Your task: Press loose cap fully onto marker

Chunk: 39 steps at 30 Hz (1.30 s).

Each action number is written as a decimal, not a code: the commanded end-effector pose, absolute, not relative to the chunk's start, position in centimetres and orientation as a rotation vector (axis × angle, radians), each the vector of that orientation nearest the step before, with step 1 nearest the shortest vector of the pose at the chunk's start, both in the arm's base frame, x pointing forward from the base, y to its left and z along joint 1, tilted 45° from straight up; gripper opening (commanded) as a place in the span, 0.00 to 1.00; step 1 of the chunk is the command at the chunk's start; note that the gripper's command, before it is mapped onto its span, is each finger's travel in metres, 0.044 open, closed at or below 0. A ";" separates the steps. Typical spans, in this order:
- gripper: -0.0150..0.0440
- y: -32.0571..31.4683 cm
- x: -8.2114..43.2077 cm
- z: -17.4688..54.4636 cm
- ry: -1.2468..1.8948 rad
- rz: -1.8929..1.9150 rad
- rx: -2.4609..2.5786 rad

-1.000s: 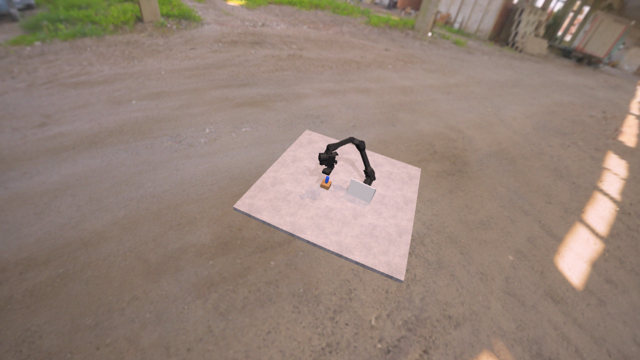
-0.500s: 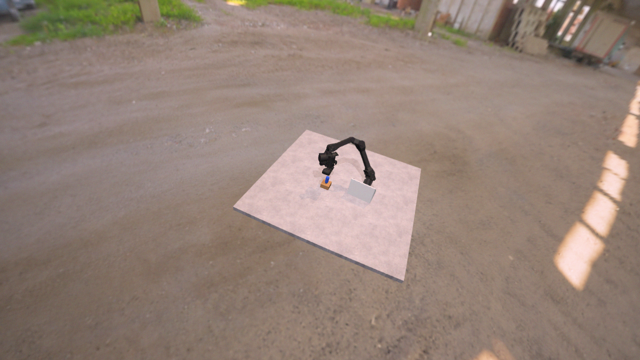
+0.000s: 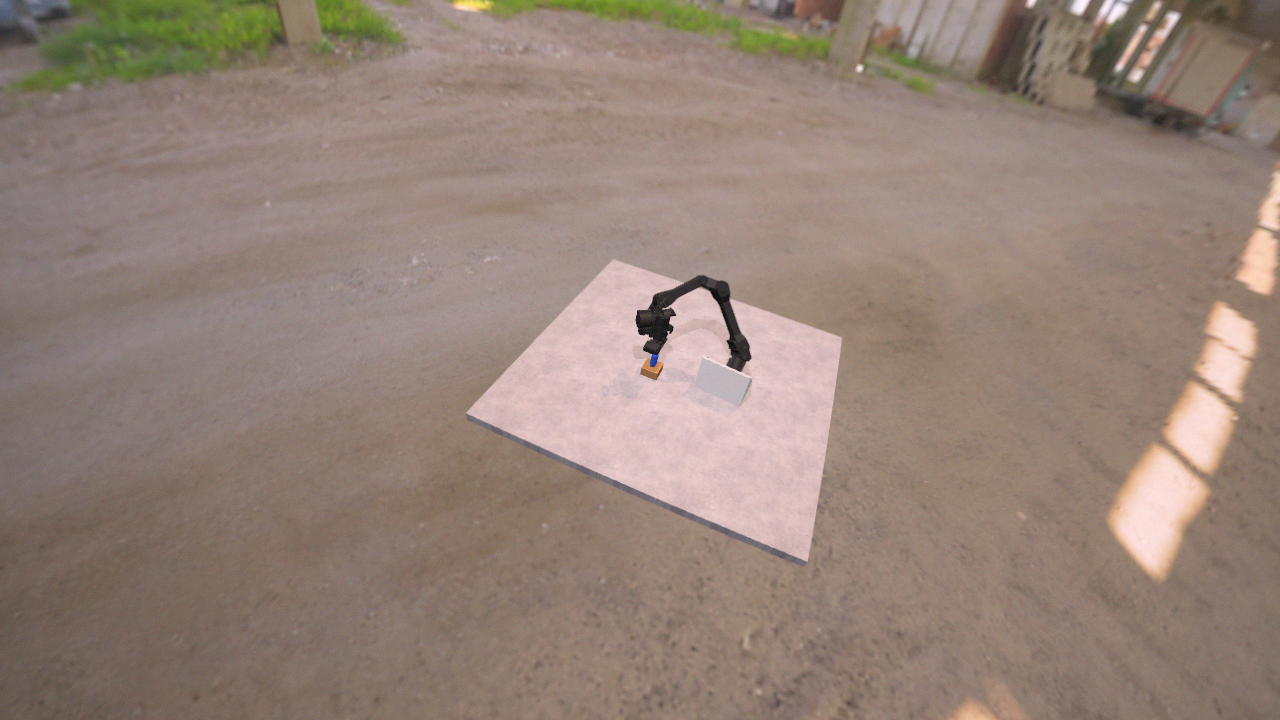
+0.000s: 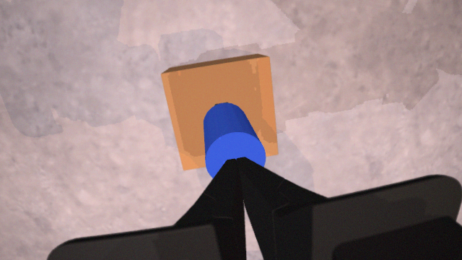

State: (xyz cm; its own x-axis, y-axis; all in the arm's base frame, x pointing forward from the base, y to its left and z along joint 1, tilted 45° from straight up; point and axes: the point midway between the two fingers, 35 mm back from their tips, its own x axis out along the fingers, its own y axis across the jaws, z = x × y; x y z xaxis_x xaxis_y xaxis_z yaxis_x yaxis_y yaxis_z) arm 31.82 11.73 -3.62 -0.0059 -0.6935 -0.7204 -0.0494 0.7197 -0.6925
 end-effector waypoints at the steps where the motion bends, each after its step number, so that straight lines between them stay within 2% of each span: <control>1: 0.25 11.3 31.8 -4.0 1.510 -0.563 -0.642; 20: 0.25 11.2 32.1 -4.4 1.502 -0.559 -0.634; 27: 0.25 16.7 32.0 1.2 1.509 -0.557 -0.637; 31: 0.25 17.2 31.9 1.9 1.510 -0.558 -0.638; 39: 0.61 17.2 31.9 1.9 1.510 -0.558 -0.638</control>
